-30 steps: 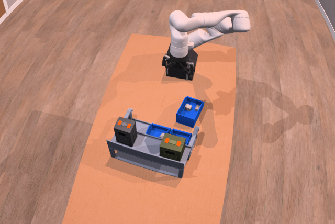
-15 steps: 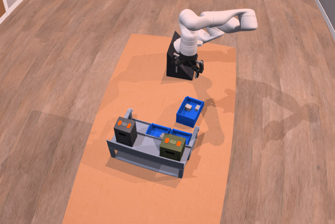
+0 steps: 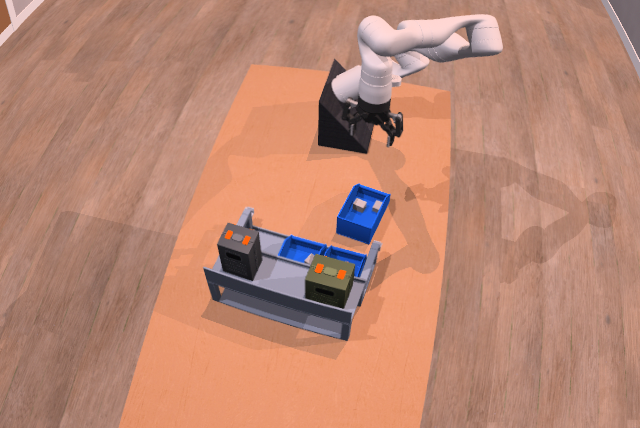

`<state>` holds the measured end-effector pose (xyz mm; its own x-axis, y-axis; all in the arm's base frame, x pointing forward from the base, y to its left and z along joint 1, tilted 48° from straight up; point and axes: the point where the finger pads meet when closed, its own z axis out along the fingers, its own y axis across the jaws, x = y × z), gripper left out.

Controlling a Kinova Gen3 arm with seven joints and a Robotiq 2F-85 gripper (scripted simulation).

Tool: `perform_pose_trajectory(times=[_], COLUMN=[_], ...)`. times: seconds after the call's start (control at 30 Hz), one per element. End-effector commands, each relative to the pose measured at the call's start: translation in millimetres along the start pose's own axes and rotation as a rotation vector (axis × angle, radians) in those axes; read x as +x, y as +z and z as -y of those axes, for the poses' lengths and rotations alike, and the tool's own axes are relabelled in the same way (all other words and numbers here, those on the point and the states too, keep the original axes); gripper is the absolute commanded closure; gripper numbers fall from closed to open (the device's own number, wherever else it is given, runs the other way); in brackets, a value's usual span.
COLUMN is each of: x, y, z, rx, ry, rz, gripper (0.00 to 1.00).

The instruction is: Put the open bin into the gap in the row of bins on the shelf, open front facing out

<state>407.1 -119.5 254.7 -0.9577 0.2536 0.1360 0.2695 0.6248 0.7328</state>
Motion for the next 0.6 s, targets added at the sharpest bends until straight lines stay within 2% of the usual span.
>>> perform_pose_trajectory(times=[0.0,0.37,0.53,0.57], x=[20.3,20.3,47.8,47.8], y=[-0.7,-0.7,-0.8,-0.8], z=[-21.7,-21.7,-53.7,-53.7], rx=[0.0,0.0,0.0,0.0], ry=[0.005,0.005,0.005,0.005], rz=[0.002,0.002,0.002,0.002], gripper=[0.0,0.0,0.0,0.0])
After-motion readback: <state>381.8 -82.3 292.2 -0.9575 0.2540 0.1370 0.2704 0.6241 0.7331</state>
